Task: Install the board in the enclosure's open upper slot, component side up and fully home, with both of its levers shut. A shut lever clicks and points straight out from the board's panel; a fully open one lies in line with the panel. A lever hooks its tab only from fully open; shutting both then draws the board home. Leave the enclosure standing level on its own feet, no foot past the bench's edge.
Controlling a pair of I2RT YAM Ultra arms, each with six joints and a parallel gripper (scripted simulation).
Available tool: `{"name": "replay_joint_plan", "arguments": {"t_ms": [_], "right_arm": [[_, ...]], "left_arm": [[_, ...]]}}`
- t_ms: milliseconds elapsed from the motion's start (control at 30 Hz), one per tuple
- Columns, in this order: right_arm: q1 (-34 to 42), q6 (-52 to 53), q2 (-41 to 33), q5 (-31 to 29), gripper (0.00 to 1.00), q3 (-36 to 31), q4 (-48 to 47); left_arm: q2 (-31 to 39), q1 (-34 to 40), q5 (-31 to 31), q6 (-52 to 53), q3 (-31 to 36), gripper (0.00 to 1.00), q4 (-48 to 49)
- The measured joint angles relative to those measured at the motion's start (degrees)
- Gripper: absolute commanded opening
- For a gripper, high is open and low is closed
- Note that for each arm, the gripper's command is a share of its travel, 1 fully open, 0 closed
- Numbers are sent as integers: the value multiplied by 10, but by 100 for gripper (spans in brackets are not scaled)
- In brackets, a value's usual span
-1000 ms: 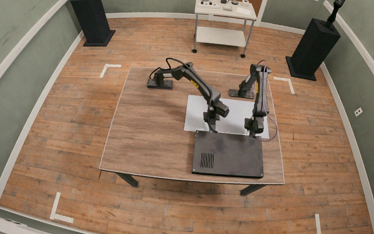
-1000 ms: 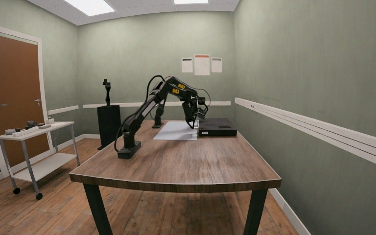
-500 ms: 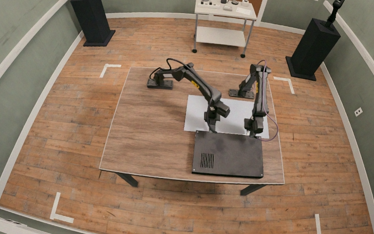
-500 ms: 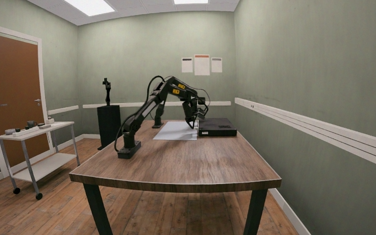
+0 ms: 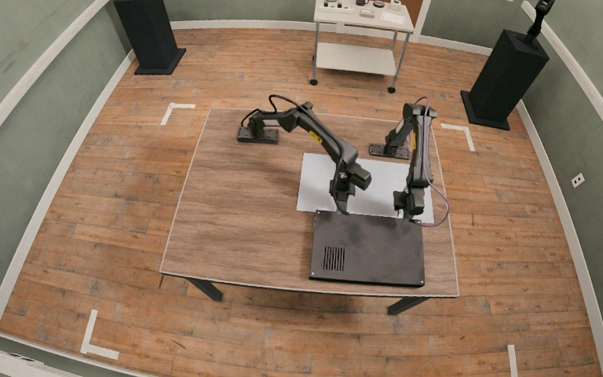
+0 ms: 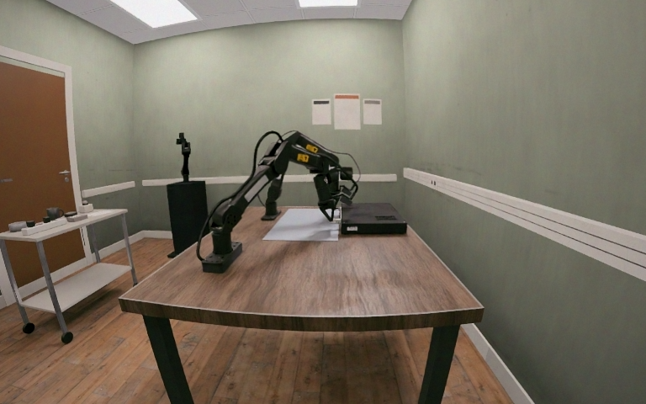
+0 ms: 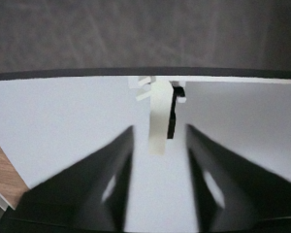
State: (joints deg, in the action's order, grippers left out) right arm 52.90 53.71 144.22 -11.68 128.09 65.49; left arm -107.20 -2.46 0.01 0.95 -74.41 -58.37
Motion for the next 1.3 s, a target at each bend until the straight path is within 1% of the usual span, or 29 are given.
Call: {"name": "replay_joint_plan", "arguments": {"t_ms": [100, 133, 433, 600, 667, 900, 967, 1100, 1300], "right_arm": [[0, 2, 0, 0, 37, 0, 0], [0, 3, 0, 0, 42, 0, 1], [0, 8, -1, -2, 42, 0, 2], [0, 8, -23, -2, 42, -12, 1], [0, 8, -32, -3, 42, -14, 1], [5, 10, -46, -5, 42, -14, 5], [5, 11, -45, -5, 64, -13, 8], [10, 16, -33, -6, 64, 21, 32], [21, 21, -25, -7, 64, 85, 83]], "left_arm": [[0, 0, 0, -3, 0, 42, 0], [0, 0, 0, -4, 0, 42, 0], [12, 0, 0, -7, -1, 42, -2], [18, 0, 0, -7, -17, 42, -14], [21, 0, 0, -7, -25, 64, -20], [32, 0, 0, -7, -62, 64, -59], [34, 0, 0, -7, -76, 64, -76], [34, 0, 0, -7, -100, 64, -101], [34, 0, 0, -7, -100, 64, -117]]}}
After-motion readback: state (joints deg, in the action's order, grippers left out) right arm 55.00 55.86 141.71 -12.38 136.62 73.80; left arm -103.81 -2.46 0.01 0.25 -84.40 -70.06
